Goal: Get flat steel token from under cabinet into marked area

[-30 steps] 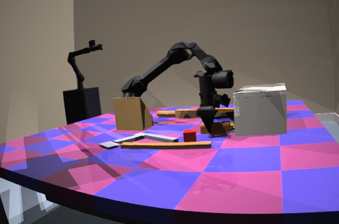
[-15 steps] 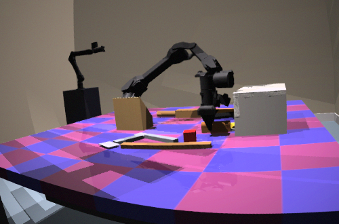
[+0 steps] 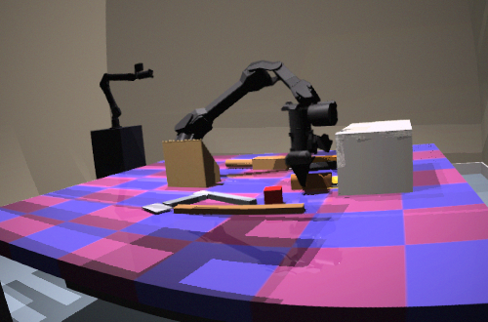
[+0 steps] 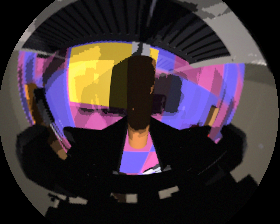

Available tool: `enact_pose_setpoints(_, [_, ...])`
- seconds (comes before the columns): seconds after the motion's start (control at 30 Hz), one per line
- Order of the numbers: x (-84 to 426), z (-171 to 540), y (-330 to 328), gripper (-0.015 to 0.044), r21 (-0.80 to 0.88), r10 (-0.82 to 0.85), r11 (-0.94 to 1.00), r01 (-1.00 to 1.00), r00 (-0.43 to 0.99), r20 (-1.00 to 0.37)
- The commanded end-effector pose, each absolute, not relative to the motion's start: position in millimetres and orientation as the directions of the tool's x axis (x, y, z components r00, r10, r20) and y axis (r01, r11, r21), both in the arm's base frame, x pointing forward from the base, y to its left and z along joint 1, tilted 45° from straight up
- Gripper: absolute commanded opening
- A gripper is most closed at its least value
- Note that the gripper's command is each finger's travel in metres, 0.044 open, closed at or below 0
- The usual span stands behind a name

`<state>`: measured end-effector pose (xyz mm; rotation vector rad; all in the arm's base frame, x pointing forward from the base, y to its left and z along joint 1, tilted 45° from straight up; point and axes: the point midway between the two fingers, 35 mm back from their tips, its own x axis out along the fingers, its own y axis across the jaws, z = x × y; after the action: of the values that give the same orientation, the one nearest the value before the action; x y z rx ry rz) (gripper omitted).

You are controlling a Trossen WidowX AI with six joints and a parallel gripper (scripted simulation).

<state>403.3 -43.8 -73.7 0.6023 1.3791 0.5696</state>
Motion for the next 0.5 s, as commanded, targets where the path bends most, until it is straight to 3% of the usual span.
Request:
enact_pose_setpoints(0.0, [402.9,-72.4,-40.8,0.0000,0.693,0.691,0.720,-0.025,0.108,-0.714])
enact_pose_setpoints(0.47, [390.7,-74.5,-40.9,0.0000,0.693,0.691,0.720,-0.025,0.107,-0.715])
